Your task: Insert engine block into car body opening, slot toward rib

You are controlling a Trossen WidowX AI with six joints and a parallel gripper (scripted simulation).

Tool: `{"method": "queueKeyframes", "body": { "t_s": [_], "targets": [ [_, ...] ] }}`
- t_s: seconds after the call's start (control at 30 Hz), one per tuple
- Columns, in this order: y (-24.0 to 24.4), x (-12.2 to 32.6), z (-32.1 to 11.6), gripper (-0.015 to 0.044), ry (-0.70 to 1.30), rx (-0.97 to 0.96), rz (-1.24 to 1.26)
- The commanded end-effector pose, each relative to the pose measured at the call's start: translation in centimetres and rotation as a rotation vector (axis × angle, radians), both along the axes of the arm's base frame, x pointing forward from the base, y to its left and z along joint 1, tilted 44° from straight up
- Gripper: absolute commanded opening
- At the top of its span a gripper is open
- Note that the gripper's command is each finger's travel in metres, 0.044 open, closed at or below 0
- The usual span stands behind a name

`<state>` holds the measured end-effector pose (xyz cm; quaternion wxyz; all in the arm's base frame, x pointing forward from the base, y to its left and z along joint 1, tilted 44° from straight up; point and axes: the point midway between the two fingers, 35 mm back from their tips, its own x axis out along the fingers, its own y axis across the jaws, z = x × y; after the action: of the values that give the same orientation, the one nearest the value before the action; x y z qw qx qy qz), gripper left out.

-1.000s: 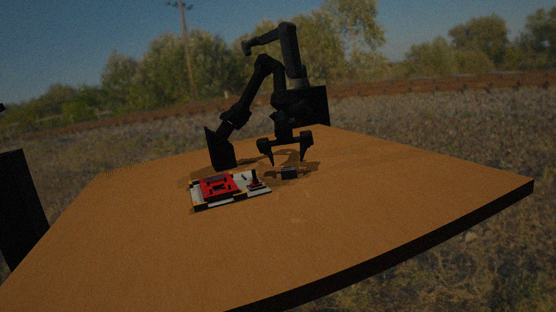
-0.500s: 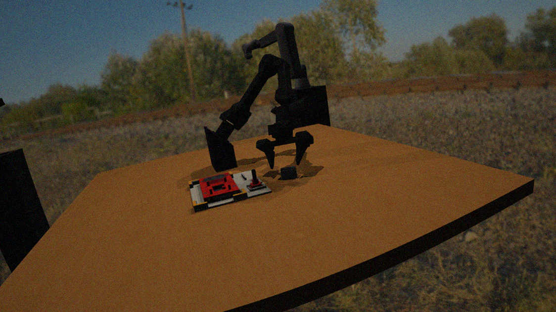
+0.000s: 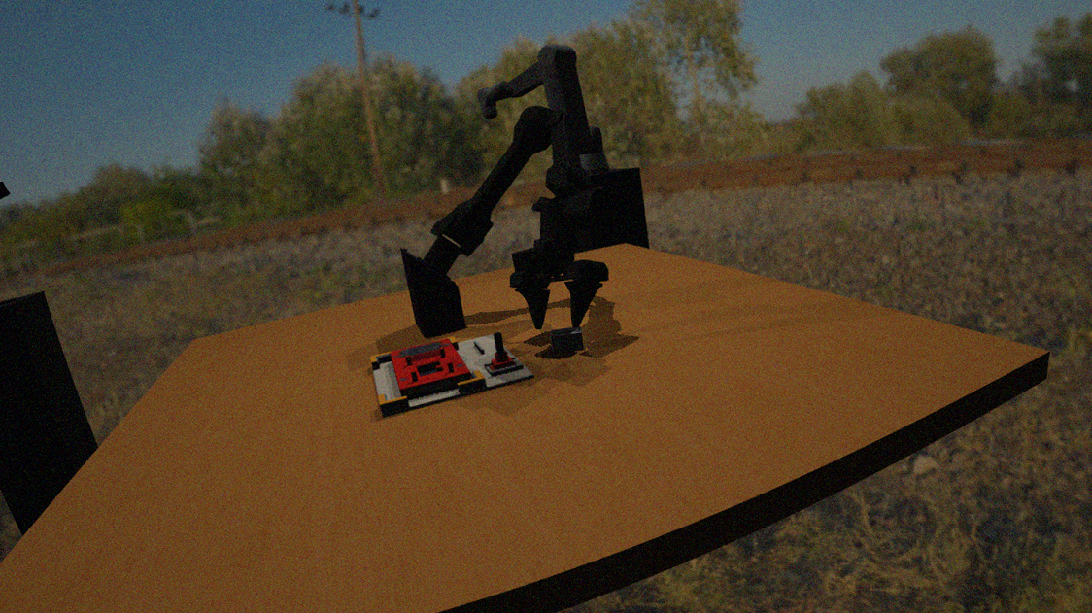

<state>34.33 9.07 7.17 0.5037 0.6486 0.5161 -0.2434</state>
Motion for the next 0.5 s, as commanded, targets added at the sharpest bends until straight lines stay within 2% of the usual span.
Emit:
{"method": "queueKeyframes", "body": {
  "t_s": [0.0,0.47],
  "targets": [
    [-0.1,0.1,0.2,0.0440,0.092,0.075,-0.060],
    [-0.8,0.3,1.5,0.0440,0.397,0.316,-0.270]
  ]
}}
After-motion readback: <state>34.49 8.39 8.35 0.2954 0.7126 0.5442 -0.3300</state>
